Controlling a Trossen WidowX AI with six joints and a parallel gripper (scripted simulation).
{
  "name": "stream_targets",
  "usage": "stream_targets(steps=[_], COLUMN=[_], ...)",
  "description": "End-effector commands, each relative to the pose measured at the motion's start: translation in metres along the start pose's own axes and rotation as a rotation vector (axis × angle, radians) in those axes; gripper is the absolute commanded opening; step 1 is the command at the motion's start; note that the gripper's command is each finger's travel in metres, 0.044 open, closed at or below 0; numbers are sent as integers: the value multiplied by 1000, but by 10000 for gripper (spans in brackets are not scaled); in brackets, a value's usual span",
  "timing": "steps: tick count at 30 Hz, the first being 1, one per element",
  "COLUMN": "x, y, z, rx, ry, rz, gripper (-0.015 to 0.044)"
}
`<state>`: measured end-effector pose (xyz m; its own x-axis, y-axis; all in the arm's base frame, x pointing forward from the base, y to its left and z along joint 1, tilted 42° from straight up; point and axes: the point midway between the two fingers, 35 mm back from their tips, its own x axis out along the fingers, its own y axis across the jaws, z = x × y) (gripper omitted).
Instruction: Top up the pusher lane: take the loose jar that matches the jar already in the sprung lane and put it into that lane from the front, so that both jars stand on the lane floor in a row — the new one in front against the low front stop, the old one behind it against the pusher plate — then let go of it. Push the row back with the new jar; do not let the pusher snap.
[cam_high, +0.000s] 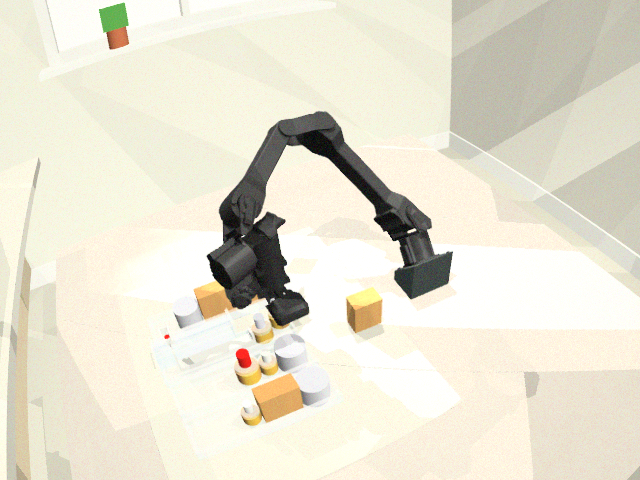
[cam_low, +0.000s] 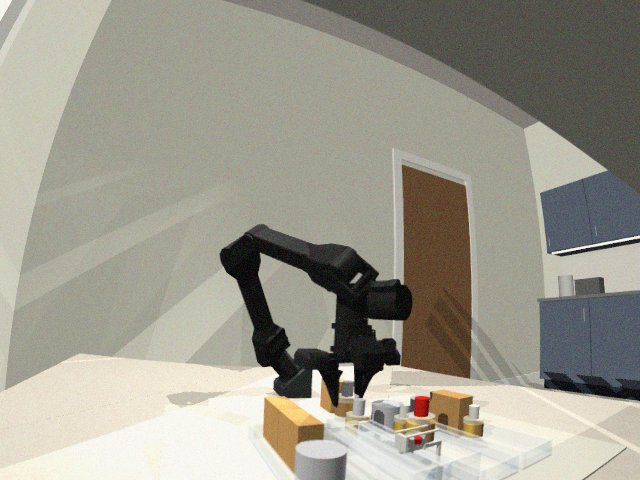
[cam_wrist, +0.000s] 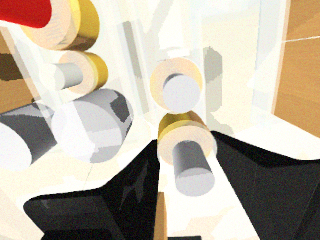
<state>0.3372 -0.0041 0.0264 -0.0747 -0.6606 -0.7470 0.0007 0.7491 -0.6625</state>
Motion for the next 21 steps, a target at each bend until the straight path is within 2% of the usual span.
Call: stream_targets(steps=[1, 21], x=[-3, -1], y=[-2, -3], z=[8, 9], rx=[10, 10], ry=[-24, -24], rz=[-6, -6], gripper=[0, 0])
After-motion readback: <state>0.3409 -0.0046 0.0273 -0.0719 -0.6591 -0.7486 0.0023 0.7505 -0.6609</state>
